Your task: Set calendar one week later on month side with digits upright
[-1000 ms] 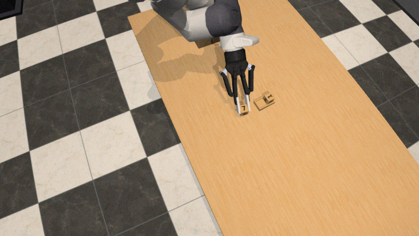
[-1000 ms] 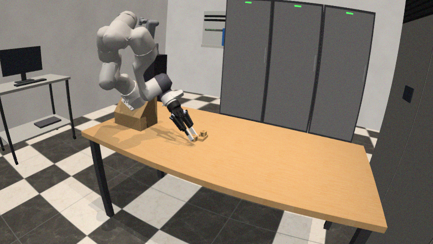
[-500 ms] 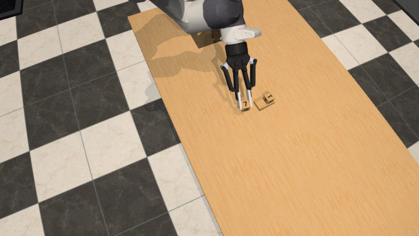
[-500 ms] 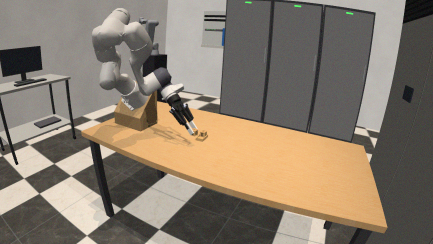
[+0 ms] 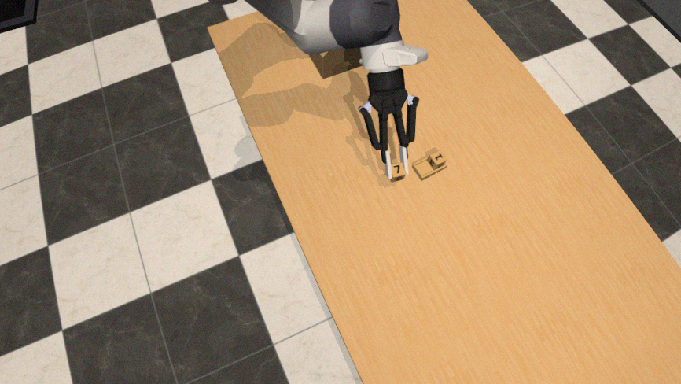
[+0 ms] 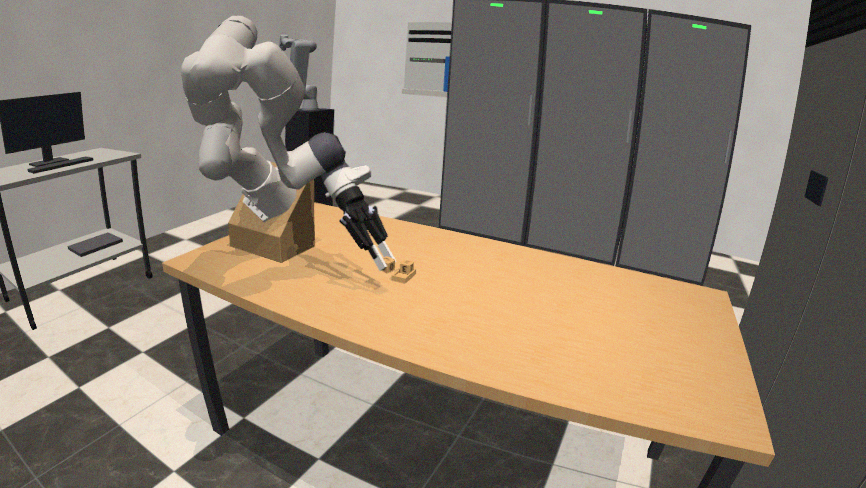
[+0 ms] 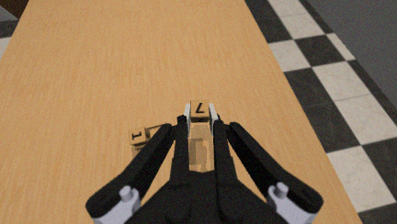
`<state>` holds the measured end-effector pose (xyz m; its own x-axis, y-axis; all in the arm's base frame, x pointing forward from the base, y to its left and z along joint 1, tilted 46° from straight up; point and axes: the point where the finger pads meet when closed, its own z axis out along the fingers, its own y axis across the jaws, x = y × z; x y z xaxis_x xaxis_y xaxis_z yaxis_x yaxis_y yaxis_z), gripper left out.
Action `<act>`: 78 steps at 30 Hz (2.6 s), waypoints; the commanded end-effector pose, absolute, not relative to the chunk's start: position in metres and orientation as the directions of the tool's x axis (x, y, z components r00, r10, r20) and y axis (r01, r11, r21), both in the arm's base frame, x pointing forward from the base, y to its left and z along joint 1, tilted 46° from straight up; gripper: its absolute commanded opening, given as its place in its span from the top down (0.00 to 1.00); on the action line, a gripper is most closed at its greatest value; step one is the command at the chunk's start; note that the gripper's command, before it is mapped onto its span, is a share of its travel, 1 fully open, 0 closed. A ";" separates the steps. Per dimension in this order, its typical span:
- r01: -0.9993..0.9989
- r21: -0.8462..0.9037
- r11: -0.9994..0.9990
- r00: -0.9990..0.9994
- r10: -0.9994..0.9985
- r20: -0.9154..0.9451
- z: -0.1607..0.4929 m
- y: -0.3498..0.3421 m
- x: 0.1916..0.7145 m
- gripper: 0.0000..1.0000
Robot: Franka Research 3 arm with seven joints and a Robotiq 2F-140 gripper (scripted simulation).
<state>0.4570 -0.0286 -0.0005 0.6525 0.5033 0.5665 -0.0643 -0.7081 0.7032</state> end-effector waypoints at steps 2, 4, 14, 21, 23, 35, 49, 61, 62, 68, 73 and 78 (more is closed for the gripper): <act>-0.037 0.728 -0.684 0.755 0.458 0.469 -0.002 -0.030 0.456 0.83; -0.032 0.721 -0.692 0.786 0.428 0.446 -0.002 -0.027 0.456 0.83; -0.033 0.721 -0.692 0.820 0.394 0.416 0.001 -0.024 0.460 0.83; -0.034 0.725 -0.688 0.905 0.287 0.315 0.002 -0.025 0.462 0.83; -0.032 0.721 -0.692 0.915 0.270 0.300 0.002 -0.024 0.462 0.83; -0.036 0.723 -0.690 0.947 0.209 0.246 0.004 -0.023 0.468 0.83; -0.029 0.716 -0.698 0.992 0.065 0.104 0.004 -0.019 0.471 0.83; -0.034 0.723 -0.690 0.996 -0.085 -0.035 0.005 -0.022 0.477 0.83; -0.033 0.722 -0.691 0.995 -0.091 -0.042 0.005 -0.022 0.477 0.83; -0.029 0.716 -0.698 0.989 -0.122 -0.078 0.004 -0.019 0.478 0.83; -0.030 0.717 -0.696 0.988 -0.130 -0.085 0.004 -0.020 0.480 0.83; -0.035 0.724 -0.688 0.965 -0.210 -0.154 0.005 -0.023 0.483 0.83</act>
<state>0.4909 -0.0155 0.0022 0.9803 -0.1913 -0.0495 -0.1001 -0.6967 0.7104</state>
